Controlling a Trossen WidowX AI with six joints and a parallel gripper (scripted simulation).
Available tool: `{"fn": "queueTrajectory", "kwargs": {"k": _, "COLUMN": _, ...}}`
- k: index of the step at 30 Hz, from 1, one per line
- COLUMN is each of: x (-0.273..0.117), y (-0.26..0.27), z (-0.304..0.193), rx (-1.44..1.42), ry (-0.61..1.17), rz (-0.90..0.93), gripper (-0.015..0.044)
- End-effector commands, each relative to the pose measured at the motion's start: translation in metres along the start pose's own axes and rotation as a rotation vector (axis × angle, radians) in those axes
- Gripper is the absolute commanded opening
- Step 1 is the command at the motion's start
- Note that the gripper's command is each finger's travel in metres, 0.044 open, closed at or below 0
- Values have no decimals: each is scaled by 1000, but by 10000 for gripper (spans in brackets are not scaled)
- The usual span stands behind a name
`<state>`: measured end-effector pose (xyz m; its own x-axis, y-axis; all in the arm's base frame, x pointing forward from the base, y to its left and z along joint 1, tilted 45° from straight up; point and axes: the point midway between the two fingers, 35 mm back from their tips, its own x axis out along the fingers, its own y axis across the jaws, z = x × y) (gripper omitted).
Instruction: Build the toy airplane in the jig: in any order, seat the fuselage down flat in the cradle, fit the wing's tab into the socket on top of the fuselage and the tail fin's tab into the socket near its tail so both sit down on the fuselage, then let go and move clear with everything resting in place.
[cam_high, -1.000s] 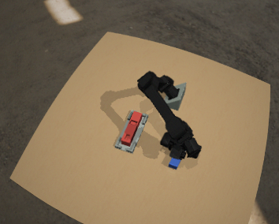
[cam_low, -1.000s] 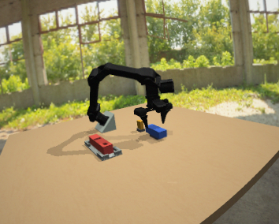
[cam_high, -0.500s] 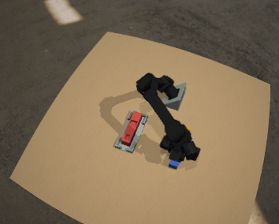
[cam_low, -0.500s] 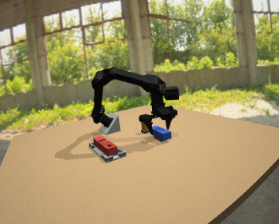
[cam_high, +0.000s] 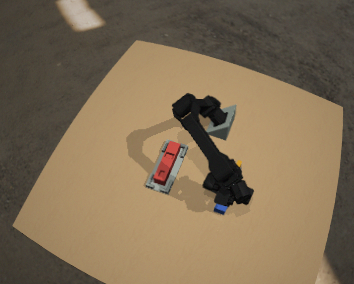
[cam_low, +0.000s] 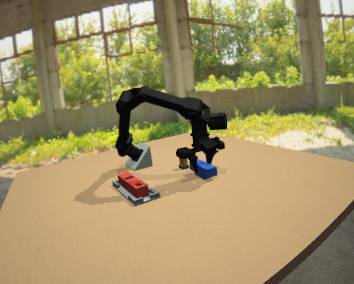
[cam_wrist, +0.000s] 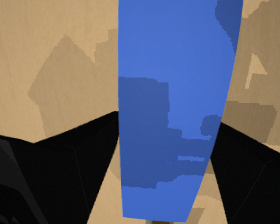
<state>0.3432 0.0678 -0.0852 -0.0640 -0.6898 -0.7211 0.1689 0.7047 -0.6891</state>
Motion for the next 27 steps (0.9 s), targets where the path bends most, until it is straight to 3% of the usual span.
{"fn": "queueTrajectory", "kwargs": {"k": 1, "x": 1, "y": 0, "z": 1, "rx": -3, "ry": -5, "rz": -4, "gripper": 171}}
{"fn": "queueTrajectory", "kwargs": {"k": 6, "x": 1, "y": 0, "z": 1, "rx": -3, "ry": -5, "rz": -4, "gripper": 138}}
{"fn": "queueTrajectory", "kwargs": {"k": 11, "x": -5, "y": 0, "z": 1, "rx": -5, "ry": 2, "rz": -5, "gripper": 6}}
{"fn": "queueTrajectory", "kwargs": {"k": 27, "x": -55, "y": 4, "z": 5, "rx": -32, "ry": -3, "rz": -4, "gripper": 0}}
